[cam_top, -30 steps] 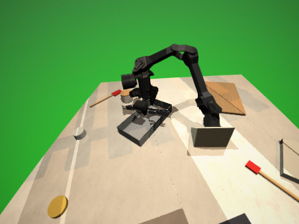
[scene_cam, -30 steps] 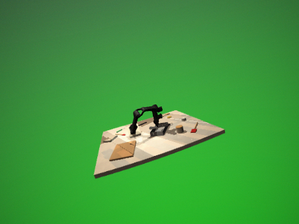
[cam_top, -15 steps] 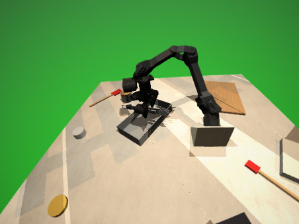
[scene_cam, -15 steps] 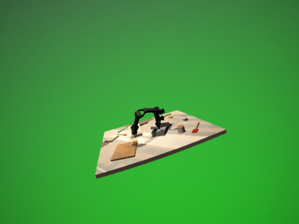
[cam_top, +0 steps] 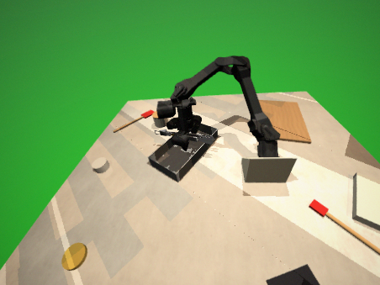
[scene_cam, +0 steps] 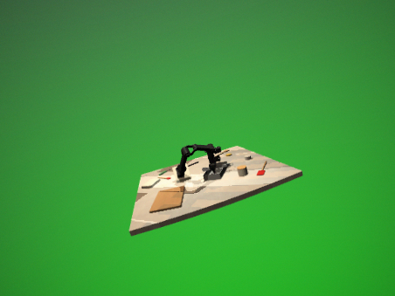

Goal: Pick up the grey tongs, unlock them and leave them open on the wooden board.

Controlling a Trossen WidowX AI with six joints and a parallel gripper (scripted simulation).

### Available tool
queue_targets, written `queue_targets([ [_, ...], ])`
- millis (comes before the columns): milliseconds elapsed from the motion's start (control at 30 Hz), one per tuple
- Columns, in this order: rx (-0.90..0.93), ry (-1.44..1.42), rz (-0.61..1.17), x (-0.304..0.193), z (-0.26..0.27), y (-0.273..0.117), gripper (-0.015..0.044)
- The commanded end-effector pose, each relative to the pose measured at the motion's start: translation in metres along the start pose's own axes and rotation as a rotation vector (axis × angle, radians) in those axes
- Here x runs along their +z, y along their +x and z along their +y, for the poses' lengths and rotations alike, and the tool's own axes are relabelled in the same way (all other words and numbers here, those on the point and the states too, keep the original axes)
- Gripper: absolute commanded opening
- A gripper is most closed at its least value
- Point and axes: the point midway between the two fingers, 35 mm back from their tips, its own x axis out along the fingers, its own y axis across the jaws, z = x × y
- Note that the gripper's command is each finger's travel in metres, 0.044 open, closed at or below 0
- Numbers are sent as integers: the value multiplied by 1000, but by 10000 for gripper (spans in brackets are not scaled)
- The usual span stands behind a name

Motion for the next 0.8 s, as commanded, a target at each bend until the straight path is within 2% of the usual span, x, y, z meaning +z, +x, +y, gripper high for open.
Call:
queue_targets([
  [0,-5,-7,1,-2,0,5,440],
  [33,-5,-7,1,-2,0,6,440],
  [433,-1,0,1,0,0,3,125],
  [767,-1,0,1,0,0,3,58],
])
